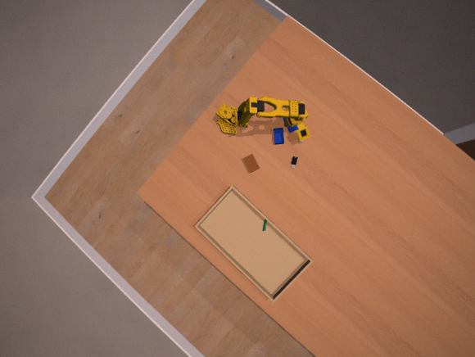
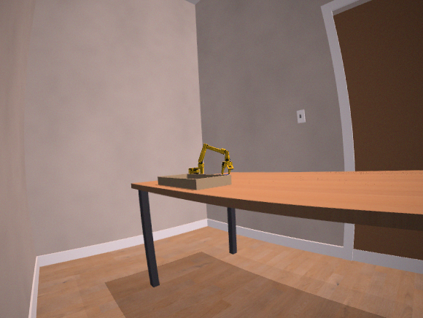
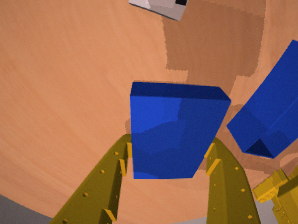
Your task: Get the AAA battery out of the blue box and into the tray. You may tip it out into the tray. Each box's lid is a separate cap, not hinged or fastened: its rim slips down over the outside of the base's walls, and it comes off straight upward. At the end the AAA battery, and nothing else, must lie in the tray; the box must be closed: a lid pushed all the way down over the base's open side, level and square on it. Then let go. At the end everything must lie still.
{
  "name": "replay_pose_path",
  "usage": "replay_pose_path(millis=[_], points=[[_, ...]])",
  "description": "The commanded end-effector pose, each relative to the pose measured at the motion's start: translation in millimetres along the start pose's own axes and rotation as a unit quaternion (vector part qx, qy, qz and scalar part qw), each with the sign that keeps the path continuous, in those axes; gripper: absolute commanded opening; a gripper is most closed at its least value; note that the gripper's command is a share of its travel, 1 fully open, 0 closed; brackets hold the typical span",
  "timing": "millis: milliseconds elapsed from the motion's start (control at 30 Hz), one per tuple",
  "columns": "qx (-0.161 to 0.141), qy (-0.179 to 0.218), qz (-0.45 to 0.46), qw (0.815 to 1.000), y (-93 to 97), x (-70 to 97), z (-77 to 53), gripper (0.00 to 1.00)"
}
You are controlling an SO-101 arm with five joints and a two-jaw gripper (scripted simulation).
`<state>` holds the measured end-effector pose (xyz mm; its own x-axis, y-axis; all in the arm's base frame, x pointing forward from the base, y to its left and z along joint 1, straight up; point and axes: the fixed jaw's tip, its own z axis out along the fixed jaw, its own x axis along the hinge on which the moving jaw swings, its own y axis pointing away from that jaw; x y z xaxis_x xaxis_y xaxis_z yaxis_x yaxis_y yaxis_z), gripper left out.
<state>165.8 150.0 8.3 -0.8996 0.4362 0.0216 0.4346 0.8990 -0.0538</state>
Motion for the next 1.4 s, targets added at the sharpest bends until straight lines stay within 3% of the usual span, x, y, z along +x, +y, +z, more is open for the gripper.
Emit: replay_pose_path(millis=[0,500,867,1367], points=[[-0.027,-0.011,0.000,1.000,8.7,-1.1,-14.9,0.22],[-0.027,-0.011,0.000,1.000,6.5,-0.2,-48.9,0.22],[-0.027,-0.011,0.000,1.000,4.3,0.7,-60.1,0.22],[-0.027,-0.011,0.000,1.000,4.0,0.8,-61.2,0.22]])
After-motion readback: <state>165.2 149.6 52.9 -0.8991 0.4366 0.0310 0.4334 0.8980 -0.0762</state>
